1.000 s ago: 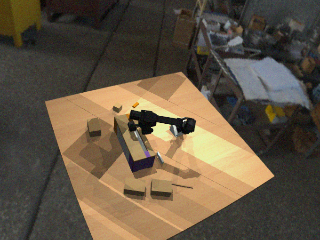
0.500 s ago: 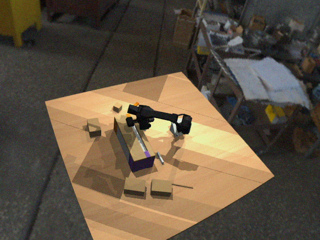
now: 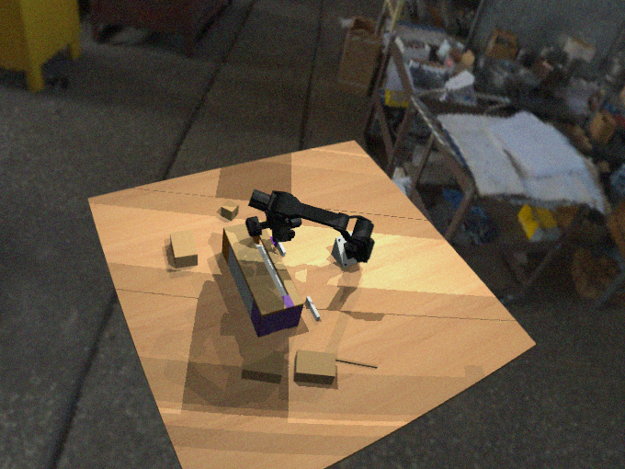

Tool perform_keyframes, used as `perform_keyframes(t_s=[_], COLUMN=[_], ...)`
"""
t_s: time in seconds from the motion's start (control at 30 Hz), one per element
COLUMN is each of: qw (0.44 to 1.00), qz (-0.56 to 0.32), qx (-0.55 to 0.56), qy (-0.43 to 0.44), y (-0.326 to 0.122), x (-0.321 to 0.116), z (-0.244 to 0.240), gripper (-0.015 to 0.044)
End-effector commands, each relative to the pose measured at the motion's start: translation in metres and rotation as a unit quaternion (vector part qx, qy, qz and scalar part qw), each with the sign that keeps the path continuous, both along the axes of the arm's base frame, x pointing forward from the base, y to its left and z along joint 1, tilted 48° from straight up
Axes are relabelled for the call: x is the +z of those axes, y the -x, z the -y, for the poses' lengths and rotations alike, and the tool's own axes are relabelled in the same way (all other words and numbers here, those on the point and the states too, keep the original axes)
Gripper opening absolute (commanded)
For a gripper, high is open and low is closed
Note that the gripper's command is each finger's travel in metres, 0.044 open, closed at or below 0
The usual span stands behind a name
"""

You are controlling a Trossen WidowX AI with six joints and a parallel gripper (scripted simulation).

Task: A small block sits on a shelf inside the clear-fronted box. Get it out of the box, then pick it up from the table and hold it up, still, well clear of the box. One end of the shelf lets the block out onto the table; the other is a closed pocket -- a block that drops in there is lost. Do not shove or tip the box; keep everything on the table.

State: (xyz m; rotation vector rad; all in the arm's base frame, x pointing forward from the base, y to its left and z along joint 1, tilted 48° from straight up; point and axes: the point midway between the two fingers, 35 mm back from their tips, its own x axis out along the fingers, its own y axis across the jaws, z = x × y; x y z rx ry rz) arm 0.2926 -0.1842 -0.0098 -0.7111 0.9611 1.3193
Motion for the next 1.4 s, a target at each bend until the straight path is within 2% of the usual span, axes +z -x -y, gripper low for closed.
perform_keyframes(t_s=[0.0,0.1,0.23,0.33,0.47,0.6,0.77,1.07,1.37], qw=[1.0,1.0,0.997,0.977,0.91,0.8,0.611,0.38,0.126], qz=[0.001,0.002,-0.012,-0.069,-0.158,-0.247,-0.352,-0.442,-0.511], qx=[0.001,-0.006,-0.076,-0.202,-0.383,-0.544,-0.704,-0.804,-0.839], qy=[0.002,0.003,0.006,-0.008,-0.032,-0.058,-0.089,-0.118,-0.135], y=[0.002,0.002,-0.003,0.001,0.005,0.01,0.016,0.022,0.029], x=[0.013,0.009,0.011,0.009,0.005,0.002,-0.001,-0.005,-0.008], z=[0.014,0.012,0.019,0.021,0.025,0.028,0.032,0.037,0.041], gripper=[0.04,0.04,0.0295,0.0285,0.0285,0.0285,0.0285,0.0285,0.0285])
